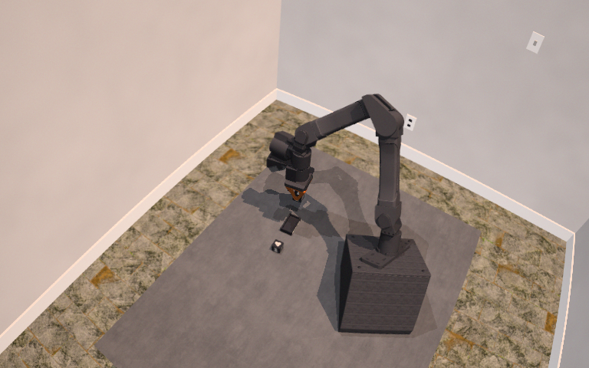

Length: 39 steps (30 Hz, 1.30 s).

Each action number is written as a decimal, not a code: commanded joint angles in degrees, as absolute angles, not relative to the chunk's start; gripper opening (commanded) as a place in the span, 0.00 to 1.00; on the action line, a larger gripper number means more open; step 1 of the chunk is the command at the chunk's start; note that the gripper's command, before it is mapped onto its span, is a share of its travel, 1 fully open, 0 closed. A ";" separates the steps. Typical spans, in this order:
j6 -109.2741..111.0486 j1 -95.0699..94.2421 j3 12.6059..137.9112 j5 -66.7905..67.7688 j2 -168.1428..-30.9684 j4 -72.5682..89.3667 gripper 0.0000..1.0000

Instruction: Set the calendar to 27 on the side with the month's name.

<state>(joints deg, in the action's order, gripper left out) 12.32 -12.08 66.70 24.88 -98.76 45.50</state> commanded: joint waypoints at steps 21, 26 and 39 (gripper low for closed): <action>-31.56 -7.00 68.79 23.46 -96.90 45.53 0.26; -39.69 -5.86 69.08 23.19 -96.68 45.53 0.26; -60.33 -2.97 69.83 22.53 -96.09 45.54 0.26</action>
<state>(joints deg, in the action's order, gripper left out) -53.95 -3.27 69.12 22.46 -96.90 45.52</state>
